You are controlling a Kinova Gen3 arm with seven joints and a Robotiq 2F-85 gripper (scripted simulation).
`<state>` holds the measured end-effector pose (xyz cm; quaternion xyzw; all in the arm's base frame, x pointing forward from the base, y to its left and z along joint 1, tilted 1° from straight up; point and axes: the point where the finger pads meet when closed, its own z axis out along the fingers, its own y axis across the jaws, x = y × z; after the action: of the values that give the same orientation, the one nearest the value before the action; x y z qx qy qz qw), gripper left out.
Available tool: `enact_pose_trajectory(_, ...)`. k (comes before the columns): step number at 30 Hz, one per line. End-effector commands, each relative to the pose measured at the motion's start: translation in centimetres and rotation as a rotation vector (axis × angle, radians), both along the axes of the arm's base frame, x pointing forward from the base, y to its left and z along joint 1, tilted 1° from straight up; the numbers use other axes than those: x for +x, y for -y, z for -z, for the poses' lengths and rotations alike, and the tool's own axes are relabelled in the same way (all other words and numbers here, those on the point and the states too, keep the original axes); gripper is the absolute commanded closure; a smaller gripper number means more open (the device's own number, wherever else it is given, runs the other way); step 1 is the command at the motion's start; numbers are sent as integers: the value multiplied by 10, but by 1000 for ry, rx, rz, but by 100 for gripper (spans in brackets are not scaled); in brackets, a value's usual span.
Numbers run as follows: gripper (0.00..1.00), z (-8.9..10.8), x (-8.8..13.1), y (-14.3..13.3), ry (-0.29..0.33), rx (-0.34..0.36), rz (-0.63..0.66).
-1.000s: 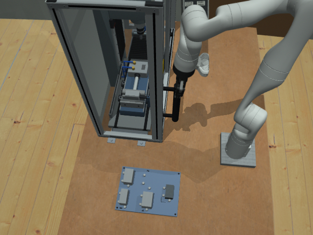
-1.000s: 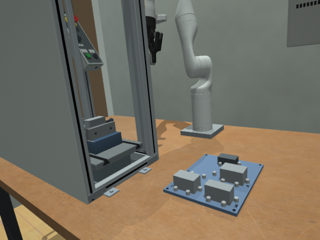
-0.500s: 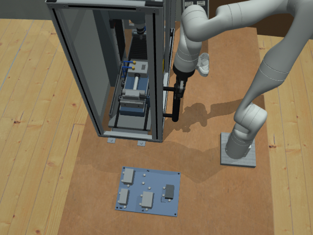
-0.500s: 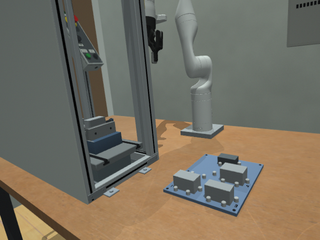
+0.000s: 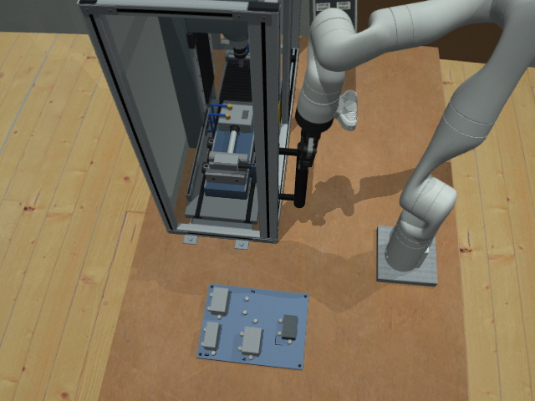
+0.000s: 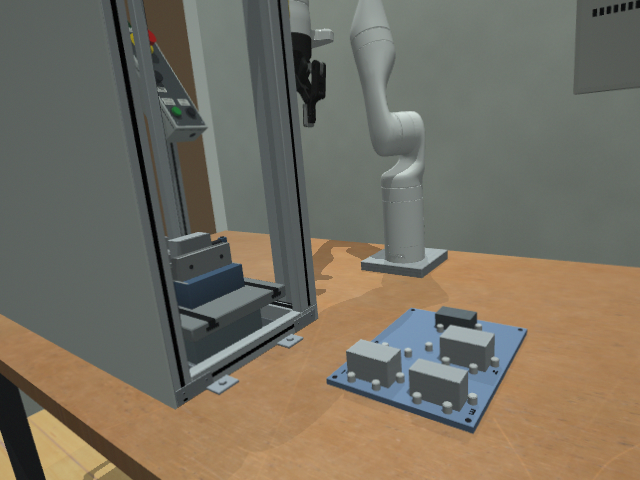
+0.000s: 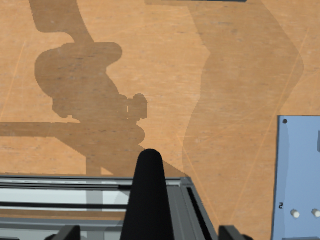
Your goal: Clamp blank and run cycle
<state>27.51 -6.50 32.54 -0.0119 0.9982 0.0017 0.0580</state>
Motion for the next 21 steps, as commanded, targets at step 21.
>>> enact_pose_trajectory(21,20,0,-30,1,1,0,0)
